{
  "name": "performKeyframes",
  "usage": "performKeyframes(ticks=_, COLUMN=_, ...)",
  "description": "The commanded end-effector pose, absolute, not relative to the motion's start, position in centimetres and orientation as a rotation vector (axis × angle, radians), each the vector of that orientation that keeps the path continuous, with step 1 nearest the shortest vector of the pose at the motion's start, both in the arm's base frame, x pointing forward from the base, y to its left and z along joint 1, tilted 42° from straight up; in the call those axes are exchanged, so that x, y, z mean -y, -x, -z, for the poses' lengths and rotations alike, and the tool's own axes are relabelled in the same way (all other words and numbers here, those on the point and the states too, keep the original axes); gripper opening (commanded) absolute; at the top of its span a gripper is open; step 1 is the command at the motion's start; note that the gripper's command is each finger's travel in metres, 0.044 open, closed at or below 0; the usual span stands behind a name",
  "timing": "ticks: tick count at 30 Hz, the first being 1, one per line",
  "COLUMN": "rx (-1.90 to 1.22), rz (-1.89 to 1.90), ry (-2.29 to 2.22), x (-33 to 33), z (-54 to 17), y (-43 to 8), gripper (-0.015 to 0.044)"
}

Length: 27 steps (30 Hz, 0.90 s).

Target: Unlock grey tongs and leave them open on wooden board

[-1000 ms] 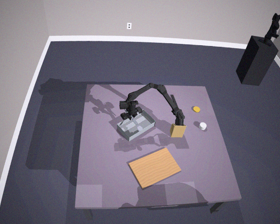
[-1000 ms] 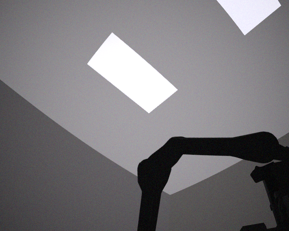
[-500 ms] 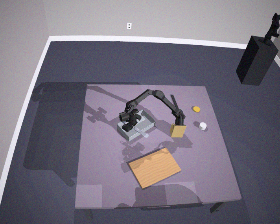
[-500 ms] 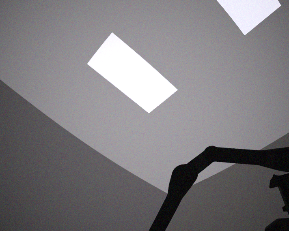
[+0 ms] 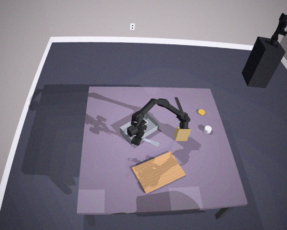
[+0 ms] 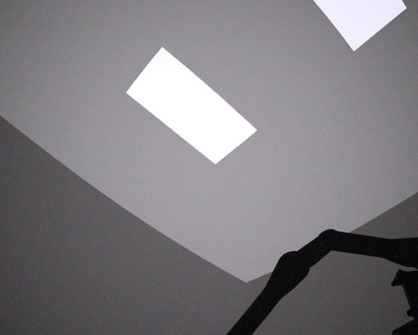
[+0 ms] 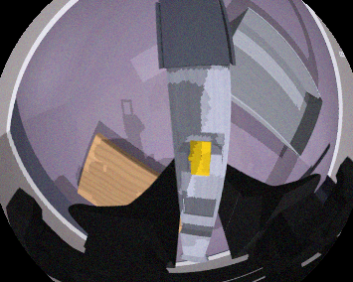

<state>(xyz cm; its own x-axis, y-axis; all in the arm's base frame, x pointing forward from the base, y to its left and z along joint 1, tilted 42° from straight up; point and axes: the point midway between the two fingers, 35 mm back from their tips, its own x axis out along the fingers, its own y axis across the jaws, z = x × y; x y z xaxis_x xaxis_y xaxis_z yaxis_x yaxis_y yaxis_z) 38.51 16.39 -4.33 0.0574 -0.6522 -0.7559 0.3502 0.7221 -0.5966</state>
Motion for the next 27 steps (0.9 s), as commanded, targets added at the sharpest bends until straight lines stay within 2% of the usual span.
performKeyframes(ticks=1, rx=-1.322, rz=0.743, ry=0.304, x=-17.4, z=4.6, y=-38.2, gripper=-0.0150)
performKeyframes(ticks=12, rx=-1.443, rz=0.522, ry=0.524, x=-24.0, z=9.4, y=-33.1, gripper=-0.0150)
performKeyframes(ticks=27, rx=-1.564, rz=0.217, ry=0.861, x=-30.5, z=16.0, y=-23.5, gripper=-0.0150)
